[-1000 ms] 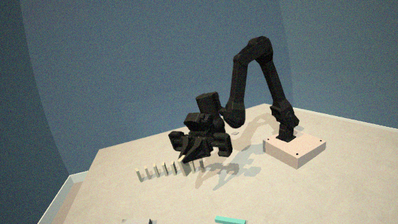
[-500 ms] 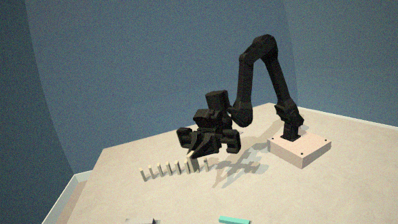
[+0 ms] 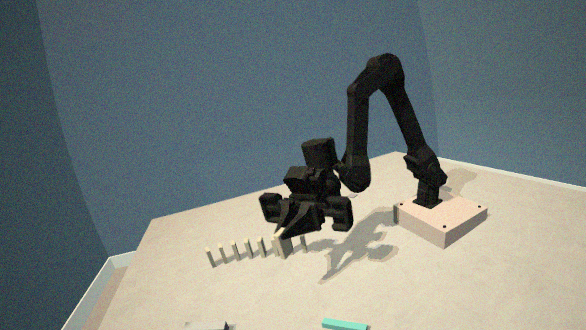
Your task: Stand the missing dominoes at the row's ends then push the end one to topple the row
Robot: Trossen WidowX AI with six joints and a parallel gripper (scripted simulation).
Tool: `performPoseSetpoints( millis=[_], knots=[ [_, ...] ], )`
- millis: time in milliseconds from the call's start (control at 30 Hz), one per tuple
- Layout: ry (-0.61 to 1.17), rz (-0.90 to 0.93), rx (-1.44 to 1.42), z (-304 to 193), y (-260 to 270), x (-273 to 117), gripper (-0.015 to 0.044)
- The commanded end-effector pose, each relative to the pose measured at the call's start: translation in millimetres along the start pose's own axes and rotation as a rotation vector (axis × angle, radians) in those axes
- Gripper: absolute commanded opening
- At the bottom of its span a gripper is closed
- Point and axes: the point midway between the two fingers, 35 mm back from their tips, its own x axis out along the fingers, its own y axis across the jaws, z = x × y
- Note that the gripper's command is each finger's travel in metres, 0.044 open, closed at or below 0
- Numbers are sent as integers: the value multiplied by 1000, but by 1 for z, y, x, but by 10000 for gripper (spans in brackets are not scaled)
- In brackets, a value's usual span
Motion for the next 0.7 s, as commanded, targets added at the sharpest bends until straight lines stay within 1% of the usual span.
performPoseSetpoints(
  millis=[0,667],
  knots=[
    [10,13,11,-15,-1,4,30],
    [40,42,28,-80,0,15,30]
  ],
)
